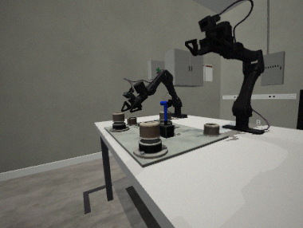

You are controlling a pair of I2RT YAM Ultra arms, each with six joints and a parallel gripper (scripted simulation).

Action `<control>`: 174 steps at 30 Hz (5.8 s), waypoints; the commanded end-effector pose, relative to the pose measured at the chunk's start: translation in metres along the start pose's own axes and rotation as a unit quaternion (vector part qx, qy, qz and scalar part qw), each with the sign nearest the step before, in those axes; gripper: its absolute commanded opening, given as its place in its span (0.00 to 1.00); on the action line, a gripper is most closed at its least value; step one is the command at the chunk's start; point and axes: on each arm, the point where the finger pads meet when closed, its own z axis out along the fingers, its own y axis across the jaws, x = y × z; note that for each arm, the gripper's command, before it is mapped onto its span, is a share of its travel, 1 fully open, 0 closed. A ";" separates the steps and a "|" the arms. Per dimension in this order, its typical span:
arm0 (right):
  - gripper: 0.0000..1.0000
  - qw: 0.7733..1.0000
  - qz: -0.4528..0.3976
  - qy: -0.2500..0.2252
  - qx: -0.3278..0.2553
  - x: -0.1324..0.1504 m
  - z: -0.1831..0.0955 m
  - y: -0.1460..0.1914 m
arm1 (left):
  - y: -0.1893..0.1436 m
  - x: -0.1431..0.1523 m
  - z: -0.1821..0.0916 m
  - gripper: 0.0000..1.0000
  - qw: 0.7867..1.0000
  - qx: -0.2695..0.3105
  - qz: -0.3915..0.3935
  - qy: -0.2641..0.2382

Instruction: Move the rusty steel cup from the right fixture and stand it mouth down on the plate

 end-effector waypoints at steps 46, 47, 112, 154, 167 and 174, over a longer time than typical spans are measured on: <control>1.00 1.000 -0.005 -0.015 -0.001 -0.020 0.061 0.007 | -0.006 -0.023 -0.005 1.00 1.000 0.009 -0.007 -0.022; 1.00 1.000 -0.006 -0.015 -0.002 -0.020 0.063 0.008 | -0.006 -0.023 -0.005 1.00 1.000 0.009 -0.007 -0.022; 0.76 1.000 -0.006 -0.030 -0.003 -0.037 0.060 0.009 | -0.006 -0.023 -0.005 1.00 1.000 0.009 -0.007 -0.022; 0.75 0.999 -0.005 -0.038 -0.003 -0.055 0.048 0.009 | -0.006 -0.023 -0.005 1.00 1.000 0.009 -0.007 -0.022; 0.75 0.999 -0.004 -0.033 -0.005 -0.065 0.041 0.010 | -0.006 -0.023 -0.005 1.00 1.000 0.009 -0.007 -0.022; 0.75 1.000 -0.004 -0.030 -0.004 -0.070 0.037 0.009 | -0.006 -0.023 -0.005 1.00 1.000 0.009 -0.007 -0.022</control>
